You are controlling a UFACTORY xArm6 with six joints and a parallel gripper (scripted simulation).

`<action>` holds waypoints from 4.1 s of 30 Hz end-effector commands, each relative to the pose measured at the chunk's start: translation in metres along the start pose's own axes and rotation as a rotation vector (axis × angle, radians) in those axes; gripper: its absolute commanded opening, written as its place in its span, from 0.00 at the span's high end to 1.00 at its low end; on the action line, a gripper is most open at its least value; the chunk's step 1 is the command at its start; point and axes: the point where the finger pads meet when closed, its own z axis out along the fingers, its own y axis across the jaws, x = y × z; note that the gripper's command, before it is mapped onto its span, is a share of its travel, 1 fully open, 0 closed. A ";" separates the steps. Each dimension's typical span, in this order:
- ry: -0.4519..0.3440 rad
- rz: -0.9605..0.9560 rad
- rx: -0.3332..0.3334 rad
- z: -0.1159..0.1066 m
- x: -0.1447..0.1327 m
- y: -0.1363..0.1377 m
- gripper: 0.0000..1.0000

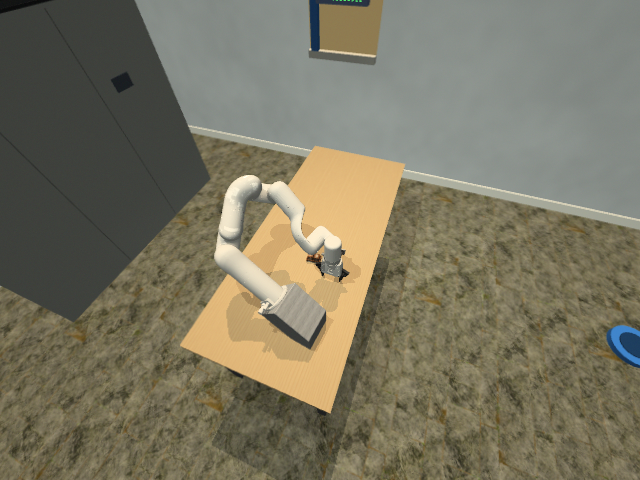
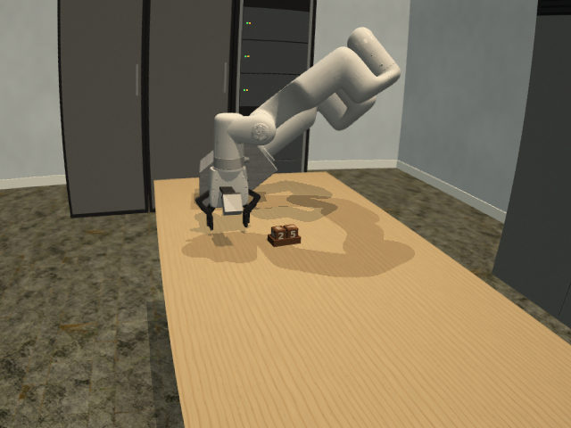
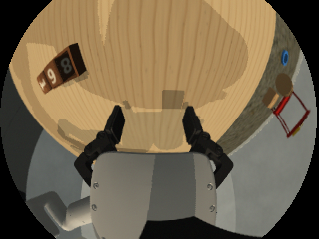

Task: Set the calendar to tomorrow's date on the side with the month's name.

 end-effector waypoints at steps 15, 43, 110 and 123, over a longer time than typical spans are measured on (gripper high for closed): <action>0.002 -0.001 -0.002 -0.010 0.001 0.001 0.00; 0.002 -0.001 -0.002 -0.061 0.001 0.000 0.00; 0.000 -1.672 -0.002 -0.090 0.080 -0.113 0.53; 0.000 -1.672 -0.002 -0.090 0.080 -0.113 0.53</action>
